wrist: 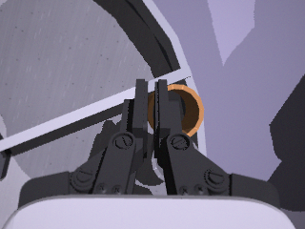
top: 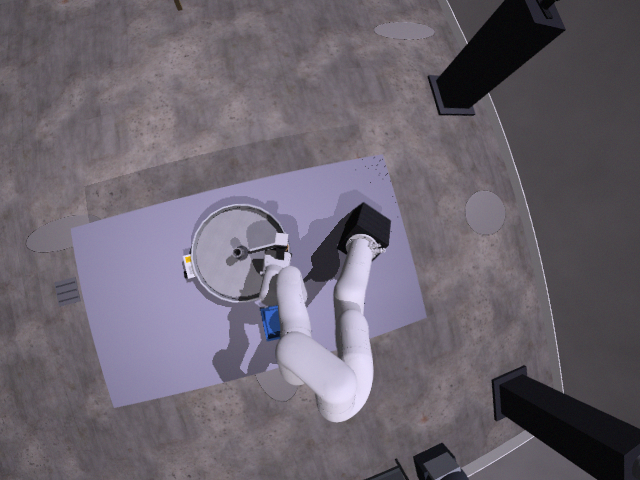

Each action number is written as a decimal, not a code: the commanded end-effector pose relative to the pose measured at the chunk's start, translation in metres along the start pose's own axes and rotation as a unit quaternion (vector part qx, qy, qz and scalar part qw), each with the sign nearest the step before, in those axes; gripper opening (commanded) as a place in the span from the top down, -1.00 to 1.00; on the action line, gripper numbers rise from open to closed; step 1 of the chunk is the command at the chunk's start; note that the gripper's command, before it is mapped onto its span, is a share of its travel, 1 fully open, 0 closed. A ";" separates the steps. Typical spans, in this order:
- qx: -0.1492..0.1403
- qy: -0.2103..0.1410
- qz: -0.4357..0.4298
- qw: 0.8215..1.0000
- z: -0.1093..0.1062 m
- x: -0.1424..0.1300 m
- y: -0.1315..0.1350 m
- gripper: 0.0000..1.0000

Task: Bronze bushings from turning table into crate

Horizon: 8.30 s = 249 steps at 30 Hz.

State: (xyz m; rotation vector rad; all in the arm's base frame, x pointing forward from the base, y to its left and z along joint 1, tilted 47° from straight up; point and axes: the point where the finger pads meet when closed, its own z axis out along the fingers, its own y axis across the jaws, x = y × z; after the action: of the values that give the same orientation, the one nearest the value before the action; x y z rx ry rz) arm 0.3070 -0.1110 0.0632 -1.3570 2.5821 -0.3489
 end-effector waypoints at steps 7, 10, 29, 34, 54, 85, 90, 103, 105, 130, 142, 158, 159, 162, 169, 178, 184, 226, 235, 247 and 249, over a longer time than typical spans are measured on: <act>0.000 -0.002 0.001 1.000 -0.034 0.027 -0.001 1.00; 0.000 -0.002 0.001 1.000 -0.044 0.037 -0.001 1.00; 0.000 -0.002 0.001 1.000 -0.073 0.061 -0.001 1.00; 0.000 -0.002 0.001 1.000 -0.073 0.061 -0.001 1.00; 0.000 -0.002 0.001 1.000 -0.088 0.044 -0.002 1.00; 0.000 -0.002 0.001 1.000 -0.224 -0.117 -0.003 1.00; 0.000 -0.002 0.001 1.000 -0.243 -0.139 -0.004 1.00; 0.000 -0.002 0.001 1.000 -0.289 -0.193 -0.004 1.00; 0.000 -0.002 0.001 1.000 -0.289 -0.193 -0.004 1.00; 0.000 -0.002 0.001 1.000 -0.283 -0.203 -0.004 1.00; 0.000 -0.002 0.001 1.000 -0.242 -0.238 -0.004 1.00; 0.000 -0.002 0.001 1.000 -0.207 -0.268 -0.004 1.00; 0.000 -0.002 0.001 1.000 -0.207 -0.268 -0.004 1.00; 0.000 -0.002 0.001 1.000 -0.207 -0.268 -0.004 1.00; 0.000 -0.002 0.001 1.000 -0.207 -0.268 -0.004 1.00; 0.000 -0.002 0.001 1.000 -0.206 -0.269 -0.004 1.00; 0.000 -0.002 0.001 1.000 -0.201 -0.273 -0.004 1.00; 0.000 -0.002 0.001 1.000 -0.175 -0.296 -0.004 1.00; 0.000 -0.002 0.001 1.000 -0.174 -0.296 -0.004 1.00; 0.000 -0.002 0.001 1.000 -0.172 -0.298 -0.004 1.00; 0.000 -0.002 0.001 1.000 -0.172 -0.298 -0.004 1.00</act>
State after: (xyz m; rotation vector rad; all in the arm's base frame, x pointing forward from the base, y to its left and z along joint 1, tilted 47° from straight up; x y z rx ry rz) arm 0.4257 0.1526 0.2480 -1.3565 2.5810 -0.3444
